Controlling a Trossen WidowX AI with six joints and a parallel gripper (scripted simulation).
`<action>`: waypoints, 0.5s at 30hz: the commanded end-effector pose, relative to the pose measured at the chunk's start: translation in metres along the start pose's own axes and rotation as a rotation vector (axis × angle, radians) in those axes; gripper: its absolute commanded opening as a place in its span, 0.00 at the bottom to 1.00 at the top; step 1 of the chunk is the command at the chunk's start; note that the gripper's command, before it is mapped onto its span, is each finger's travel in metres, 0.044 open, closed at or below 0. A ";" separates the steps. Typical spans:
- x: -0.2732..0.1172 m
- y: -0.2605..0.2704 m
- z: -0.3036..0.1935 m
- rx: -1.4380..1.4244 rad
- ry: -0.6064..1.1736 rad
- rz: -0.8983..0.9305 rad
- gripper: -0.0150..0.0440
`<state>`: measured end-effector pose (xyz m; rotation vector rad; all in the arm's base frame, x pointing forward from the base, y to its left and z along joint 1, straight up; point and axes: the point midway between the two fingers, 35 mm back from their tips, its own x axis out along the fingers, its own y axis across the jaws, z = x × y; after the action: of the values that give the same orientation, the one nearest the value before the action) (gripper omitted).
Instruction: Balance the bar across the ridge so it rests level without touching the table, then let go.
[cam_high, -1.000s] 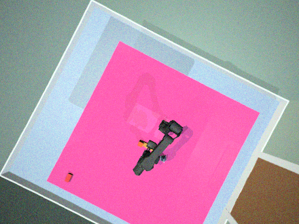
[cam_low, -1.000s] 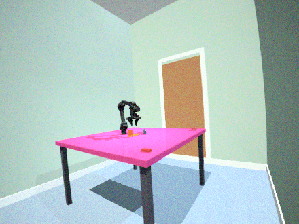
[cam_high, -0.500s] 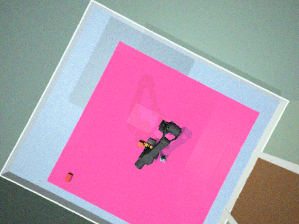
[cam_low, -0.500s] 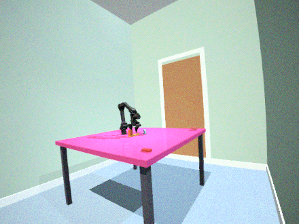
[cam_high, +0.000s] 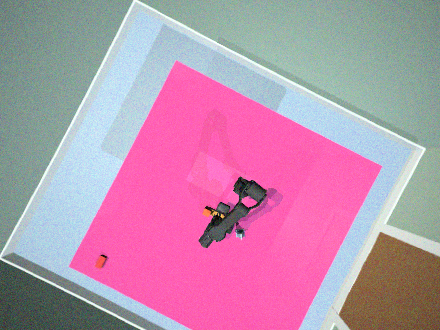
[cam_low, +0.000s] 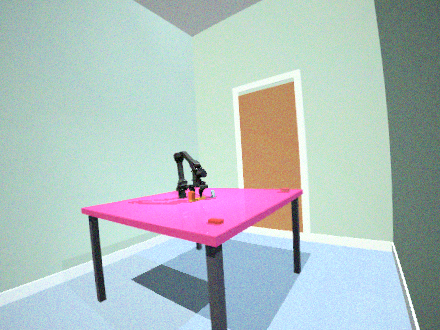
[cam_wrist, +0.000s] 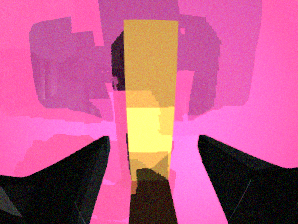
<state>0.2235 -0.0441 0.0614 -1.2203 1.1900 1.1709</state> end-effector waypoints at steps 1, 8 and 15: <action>0.010 0.002 0.000 -0.006 0.001 0.013 0.79; 0.015 0.003 0.000 -0.006 0.001 0.013 0.79; 0.015 0.003 0.000 -0.006 0.001 0.013 0.79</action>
<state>0.2222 -0.0439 0.0473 -1.2152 1.1951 1.1781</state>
